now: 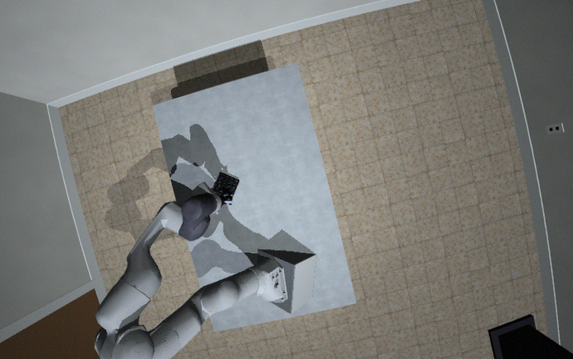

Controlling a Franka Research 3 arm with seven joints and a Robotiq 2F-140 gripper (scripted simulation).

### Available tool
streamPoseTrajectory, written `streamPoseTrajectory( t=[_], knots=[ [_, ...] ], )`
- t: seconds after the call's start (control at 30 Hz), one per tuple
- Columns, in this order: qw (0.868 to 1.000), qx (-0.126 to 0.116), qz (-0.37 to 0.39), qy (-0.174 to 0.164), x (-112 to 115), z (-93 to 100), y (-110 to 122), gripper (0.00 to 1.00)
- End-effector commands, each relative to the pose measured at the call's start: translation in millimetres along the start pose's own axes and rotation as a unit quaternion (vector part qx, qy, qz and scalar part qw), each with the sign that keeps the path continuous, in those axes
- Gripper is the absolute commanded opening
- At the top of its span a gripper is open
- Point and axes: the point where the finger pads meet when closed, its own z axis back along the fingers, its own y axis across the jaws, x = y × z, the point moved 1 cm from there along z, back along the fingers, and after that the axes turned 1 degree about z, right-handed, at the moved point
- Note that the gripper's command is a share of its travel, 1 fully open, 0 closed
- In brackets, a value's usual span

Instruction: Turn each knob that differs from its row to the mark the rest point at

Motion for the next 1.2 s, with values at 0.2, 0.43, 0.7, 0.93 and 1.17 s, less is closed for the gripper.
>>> streamPoseTrajectory(
  t=[0.2,0.43,0.7,0.93,1.17],
  knots=[
    [1.000,0.000,0.001,0.002,-1.1,0.0,0.5,0.05],
    [1.000,0.000,0.001,0.002,-1.1,0.0,0.5,0.05],
    [1.000,0.000,0.001,0.002,-1.1,0.0,0.5,0.05],
    [1.000,0.000,0.001,0.002,-1.1,0.0,0.5,0.05],
    [1.000,0.000,0.001,0.002,-1.1,0.0,0.5,0.05]
  ],
)
